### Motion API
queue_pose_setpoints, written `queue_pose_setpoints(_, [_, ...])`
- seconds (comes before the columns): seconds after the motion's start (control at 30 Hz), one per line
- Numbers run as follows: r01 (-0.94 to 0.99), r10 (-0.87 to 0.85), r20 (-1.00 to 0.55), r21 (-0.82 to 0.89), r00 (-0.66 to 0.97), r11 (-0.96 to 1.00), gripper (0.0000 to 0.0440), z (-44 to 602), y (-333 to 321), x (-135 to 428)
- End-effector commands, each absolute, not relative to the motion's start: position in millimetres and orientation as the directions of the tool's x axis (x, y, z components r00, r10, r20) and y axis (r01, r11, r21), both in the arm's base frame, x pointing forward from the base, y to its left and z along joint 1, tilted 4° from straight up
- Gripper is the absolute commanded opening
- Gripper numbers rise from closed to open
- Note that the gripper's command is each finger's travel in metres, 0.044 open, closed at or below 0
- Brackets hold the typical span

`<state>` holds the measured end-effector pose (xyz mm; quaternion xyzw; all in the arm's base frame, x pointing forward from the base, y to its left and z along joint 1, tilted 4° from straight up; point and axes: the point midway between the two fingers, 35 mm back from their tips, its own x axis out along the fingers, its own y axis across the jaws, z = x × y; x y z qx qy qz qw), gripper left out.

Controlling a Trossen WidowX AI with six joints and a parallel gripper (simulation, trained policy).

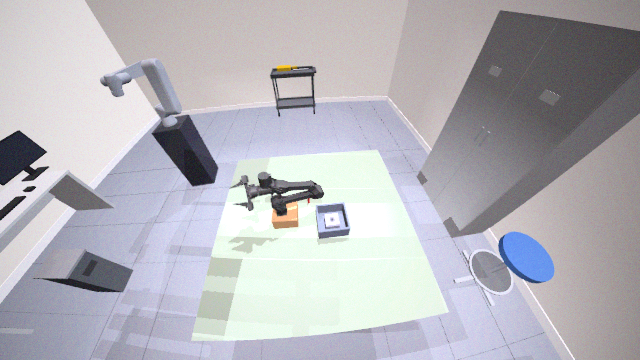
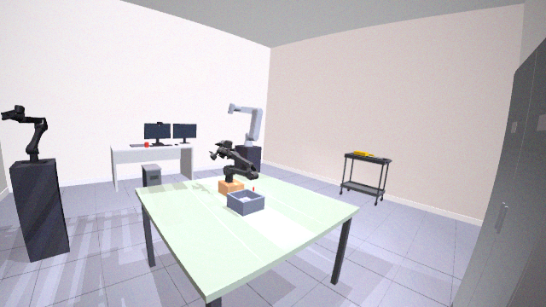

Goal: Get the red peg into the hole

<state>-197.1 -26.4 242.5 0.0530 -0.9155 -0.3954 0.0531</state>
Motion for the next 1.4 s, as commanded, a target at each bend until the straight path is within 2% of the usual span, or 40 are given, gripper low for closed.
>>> queue_pose_setpoints(0.0, [-0.066,-0.147,0.045,0.739,-0.988,0.671,0.0415,242,-28,-197])
queue_pose_setpoints(0.1, [-0.128,-0.192,-0.007,0.771,-0.981,0.624,0.044,237,-38,-196])
queue_pose_setpoints(0.43, [-0.344,-0.376,-0.202,0.866,-0.904,0.361,0.044,216,-82,-185])
queue_pose_setpoints(0.7, [-0.432,-0.49,-0.332,0.896,-0.806,0.104,0.044,204,-113,-168])
queue_pose_setpoints(1.03, [-0.411,-0.588,-0.46,0.883,-0.666,-0.225,0.044,196,-144,-139])
queue_pose_setpoints(1.37, [-0.258,-0.644,-0.557,0.825,-0.524,-0.503,0.044,192,-168,-106])
